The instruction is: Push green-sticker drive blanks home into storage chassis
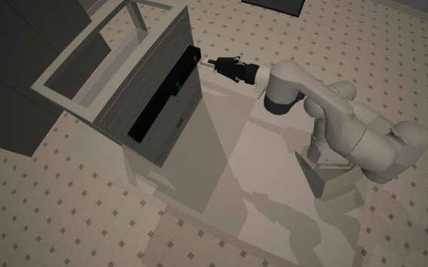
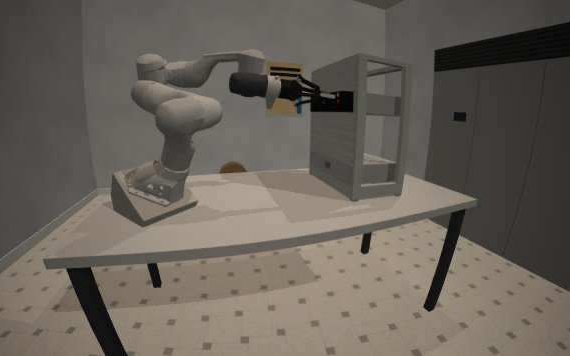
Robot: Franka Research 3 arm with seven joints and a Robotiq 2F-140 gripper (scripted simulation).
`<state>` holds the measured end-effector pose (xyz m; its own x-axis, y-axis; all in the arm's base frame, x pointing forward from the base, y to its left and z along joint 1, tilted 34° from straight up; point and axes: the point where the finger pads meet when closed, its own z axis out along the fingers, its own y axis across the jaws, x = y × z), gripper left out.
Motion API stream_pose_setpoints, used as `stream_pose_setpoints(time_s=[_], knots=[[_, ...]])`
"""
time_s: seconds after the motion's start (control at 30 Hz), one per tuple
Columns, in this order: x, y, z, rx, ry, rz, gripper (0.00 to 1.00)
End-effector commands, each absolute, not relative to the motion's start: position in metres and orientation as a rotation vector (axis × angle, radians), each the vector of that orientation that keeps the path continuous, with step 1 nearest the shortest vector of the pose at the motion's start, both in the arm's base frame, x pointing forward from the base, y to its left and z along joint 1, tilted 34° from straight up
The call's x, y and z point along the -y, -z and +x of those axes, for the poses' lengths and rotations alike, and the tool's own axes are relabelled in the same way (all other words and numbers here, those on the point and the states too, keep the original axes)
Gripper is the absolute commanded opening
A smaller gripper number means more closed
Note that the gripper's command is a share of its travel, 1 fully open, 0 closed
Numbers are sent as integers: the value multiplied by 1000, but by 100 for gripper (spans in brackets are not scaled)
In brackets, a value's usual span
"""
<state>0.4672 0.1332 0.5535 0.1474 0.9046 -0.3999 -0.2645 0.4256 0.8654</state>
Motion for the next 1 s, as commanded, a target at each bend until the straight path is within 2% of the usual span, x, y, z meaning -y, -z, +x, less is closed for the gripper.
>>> stream_pose_setpoints(time_s=[0.0, 0.5, 0.97], knots=[[-133, -554, 467, -1036, -985, 661, 0], [-138, -550, 467, -1036, -985, 661, 0], [-192, -513, 470, -1036, -985, 661, 0]])
